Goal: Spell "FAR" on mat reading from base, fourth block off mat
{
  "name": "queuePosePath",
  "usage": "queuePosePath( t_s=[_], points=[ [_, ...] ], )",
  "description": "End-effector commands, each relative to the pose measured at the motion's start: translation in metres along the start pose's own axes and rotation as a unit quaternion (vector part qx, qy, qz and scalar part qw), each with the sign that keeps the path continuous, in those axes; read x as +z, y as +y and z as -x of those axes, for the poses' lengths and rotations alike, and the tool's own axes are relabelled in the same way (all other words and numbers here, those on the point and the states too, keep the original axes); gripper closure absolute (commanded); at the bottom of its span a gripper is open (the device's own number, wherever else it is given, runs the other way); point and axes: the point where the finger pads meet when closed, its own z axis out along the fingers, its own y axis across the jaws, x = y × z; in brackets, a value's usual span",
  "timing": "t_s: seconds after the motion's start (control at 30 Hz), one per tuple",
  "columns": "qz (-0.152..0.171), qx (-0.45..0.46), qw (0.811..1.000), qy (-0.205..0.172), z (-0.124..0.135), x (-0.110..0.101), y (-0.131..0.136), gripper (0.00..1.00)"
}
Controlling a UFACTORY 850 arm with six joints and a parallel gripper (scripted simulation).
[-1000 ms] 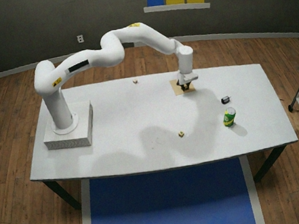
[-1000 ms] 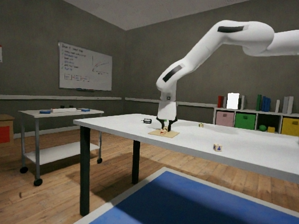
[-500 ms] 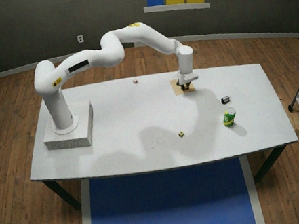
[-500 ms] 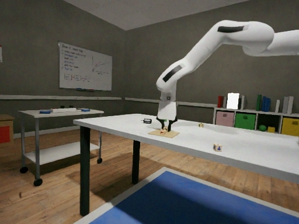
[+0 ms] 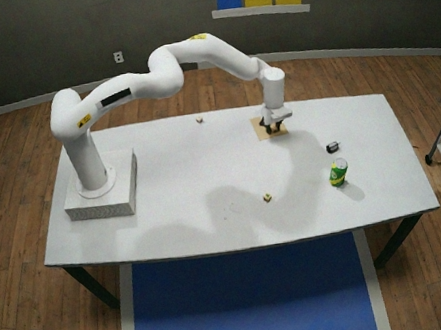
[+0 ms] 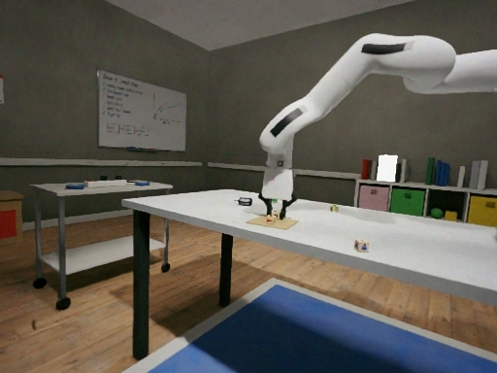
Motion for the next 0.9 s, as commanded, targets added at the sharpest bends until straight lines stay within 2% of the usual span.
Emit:
queuePosePath(
  t_s=[0.0, 0.4, 0.7, 0.77, 0.87],
  points=[
    [-0.001, 0.000, 1.000, 0.000, 0.000, -0.002, -0.001, 0.57],
    [-0.001, 0.000, 1.000, 0.000, 0.000, -0.008, -0.001, 0.57],
    [-0.001, 0.000, 1.000, 0.000, 0.000, -0.049, -0.001, 0.57],
    [-0.001, 0.000, 1.000, 0.000, 0.000, -0.049, -0.001, 0.57],
    [-0.001, 0.000, 1.000, 0.000, 0.000, -0.066, -0.001, 0.57]
  ],
)
